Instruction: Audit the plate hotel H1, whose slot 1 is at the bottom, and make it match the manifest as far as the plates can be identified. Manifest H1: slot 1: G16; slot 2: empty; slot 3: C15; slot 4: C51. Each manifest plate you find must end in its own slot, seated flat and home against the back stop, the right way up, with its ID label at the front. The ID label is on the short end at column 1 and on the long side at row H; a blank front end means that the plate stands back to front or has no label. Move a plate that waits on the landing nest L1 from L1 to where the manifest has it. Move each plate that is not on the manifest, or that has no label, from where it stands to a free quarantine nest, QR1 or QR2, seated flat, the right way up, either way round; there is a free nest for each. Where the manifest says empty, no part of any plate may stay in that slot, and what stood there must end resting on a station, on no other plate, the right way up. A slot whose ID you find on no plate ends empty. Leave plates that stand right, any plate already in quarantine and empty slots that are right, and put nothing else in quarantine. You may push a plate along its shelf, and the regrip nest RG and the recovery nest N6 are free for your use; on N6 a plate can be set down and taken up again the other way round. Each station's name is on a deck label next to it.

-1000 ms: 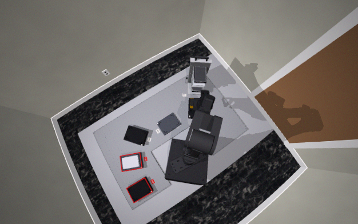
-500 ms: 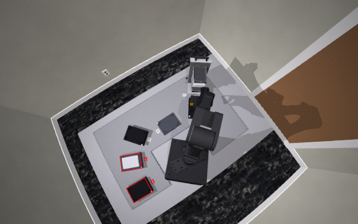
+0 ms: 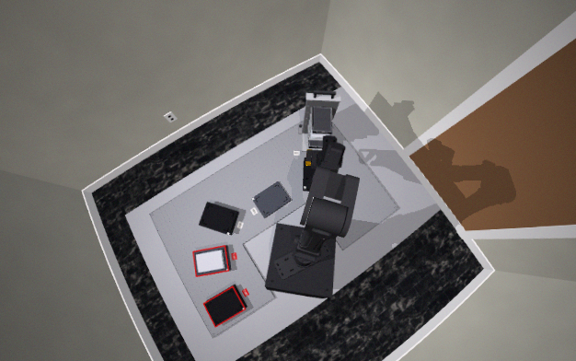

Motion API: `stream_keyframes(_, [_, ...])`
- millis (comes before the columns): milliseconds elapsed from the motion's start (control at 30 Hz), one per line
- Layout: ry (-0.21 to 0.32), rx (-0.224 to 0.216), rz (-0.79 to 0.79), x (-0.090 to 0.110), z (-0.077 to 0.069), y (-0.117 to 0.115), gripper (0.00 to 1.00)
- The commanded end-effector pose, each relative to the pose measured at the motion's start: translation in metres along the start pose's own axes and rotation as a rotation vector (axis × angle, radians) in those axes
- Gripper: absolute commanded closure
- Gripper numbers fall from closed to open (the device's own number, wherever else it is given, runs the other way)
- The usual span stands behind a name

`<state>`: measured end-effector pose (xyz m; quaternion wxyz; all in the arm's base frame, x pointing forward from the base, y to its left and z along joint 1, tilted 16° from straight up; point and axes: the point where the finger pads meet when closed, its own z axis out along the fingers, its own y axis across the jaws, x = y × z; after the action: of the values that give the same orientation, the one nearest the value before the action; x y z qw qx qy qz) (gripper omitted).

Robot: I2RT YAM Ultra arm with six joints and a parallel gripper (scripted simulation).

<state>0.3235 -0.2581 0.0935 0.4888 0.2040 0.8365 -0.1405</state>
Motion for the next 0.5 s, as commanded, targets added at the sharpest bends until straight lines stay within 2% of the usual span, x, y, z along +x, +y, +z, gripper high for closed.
stream_keyframes(0, [-0.015, 0.003, -0.002, -0.009, 0.002, -0.001, 0.0])
stream_keyframes(467, [-0.015, 0.003, -0.002, -0.021, 0.013, -0.001, 0.0])
